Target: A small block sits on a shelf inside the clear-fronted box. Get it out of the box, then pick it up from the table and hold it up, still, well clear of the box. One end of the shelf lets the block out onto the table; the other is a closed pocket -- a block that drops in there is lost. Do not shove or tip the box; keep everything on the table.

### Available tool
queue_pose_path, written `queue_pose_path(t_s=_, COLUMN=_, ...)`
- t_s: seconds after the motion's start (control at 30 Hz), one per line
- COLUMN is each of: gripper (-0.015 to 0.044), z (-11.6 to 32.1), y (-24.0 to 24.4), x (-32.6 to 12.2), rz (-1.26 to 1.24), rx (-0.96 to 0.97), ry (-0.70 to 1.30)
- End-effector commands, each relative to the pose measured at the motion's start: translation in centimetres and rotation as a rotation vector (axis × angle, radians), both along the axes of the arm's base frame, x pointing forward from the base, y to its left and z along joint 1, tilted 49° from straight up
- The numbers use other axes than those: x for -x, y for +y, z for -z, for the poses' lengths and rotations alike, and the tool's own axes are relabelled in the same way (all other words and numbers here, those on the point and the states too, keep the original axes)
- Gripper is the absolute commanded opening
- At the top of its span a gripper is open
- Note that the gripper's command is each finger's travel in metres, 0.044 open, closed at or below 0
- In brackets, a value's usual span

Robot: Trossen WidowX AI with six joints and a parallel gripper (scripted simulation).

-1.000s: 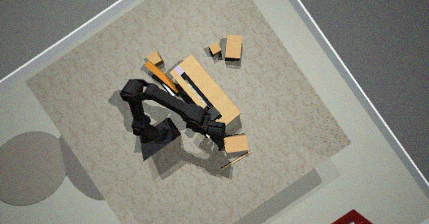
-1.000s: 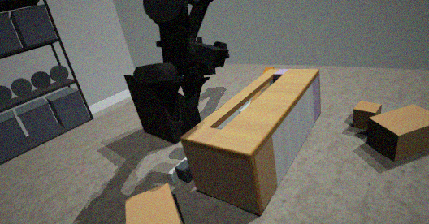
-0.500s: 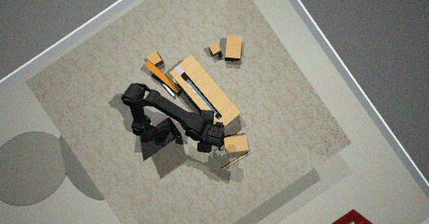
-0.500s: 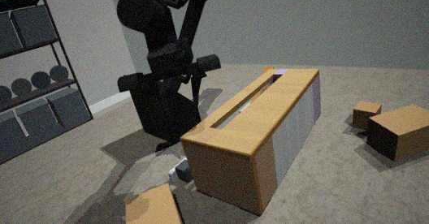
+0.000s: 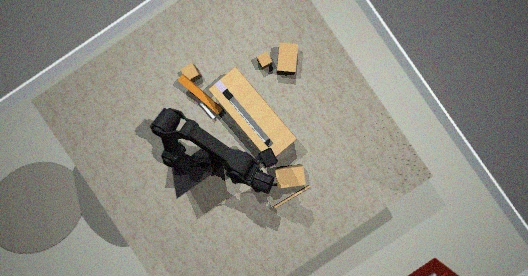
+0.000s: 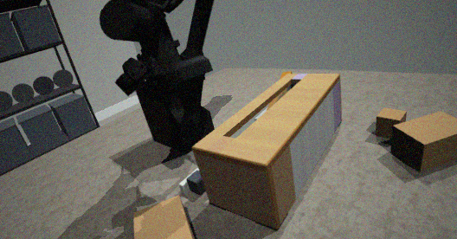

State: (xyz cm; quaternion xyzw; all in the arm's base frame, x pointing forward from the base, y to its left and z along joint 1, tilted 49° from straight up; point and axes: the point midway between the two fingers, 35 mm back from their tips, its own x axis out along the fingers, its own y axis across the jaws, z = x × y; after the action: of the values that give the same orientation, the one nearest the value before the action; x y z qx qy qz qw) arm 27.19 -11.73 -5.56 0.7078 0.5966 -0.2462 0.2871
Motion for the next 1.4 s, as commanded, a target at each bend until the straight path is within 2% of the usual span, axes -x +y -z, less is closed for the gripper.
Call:
queue_pose_path(t_s=0.0, gripper=0.0285, z=0.1, y=-1.3, x=0.3, rz=0.672, rx=-0.281, ry=0.608)
queue_pose_path(t_s=0.2, gripper=0.0285, z=0.2, y=-1.6, x=0.5, rz=0.928, rx=-0.405, ry=0.888)
queue_pose_path(t_s=0.27, gripper=0.0285, z=0.2, y=-1.6, x=0.6, rz=0.955, rx=-0.419, ry=0.92)
queue_pose_path(t_s=0.8, gripper=0.0285, z=0.4, y=-1.5, x=0.6, rz=0.955, rx=-0.419, ry=0.92)
queue_pose_path(t_s=1.03, gripper=0.0285, z=6.1, y=5.3, x=1.7, rz=0.954, rx=-0.422, ry=0.92)
queue_pose_path(t_s=1.37, gripper=0.0285, z=6.8, y=6.0, x=1.8, rz=0.954, rx=-0.422, ry=0.92)
